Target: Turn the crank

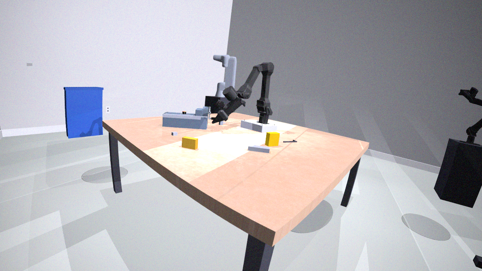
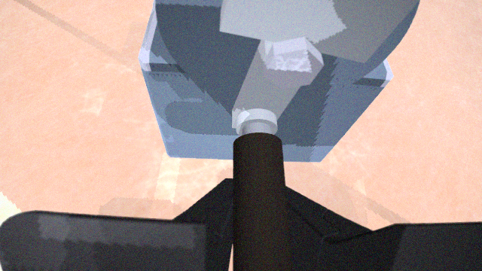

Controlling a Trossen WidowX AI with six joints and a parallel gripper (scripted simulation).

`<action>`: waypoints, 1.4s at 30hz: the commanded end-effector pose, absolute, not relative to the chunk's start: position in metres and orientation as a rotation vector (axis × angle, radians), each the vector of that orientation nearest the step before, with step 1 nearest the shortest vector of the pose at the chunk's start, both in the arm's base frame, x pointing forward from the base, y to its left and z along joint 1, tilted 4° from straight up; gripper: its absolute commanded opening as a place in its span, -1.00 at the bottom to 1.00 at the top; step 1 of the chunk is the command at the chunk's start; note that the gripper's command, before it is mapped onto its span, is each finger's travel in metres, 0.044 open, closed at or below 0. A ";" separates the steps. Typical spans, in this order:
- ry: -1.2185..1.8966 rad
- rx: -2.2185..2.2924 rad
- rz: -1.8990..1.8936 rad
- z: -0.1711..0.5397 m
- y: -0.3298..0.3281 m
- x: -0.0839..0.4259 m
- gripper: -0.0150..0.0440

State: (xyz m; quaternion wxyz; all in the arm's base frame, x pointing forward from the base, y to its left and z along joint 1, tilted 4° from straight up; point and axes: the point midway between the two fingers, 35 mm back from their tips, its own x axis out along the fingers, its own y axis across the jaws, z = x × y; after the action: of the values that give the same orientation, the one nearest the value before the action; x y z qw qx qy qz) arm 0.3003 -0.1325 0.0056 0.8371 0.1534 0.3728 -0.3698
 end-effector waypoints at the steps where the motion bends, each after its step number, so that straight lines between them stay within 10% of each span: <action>1: 0.784 0.332 -0.755 0.007 -0.126 0.307 -0.49; 42: 0.784 0.332 -0.754 0.012 -0.122 0.311 -0.49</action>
State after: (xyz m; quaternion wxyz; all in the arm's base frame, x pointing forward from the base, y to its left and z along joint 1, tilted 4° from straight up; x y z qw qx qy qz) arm 0.3052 -0.1282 0.0082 0.8365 0.1552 0.3755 -0.3677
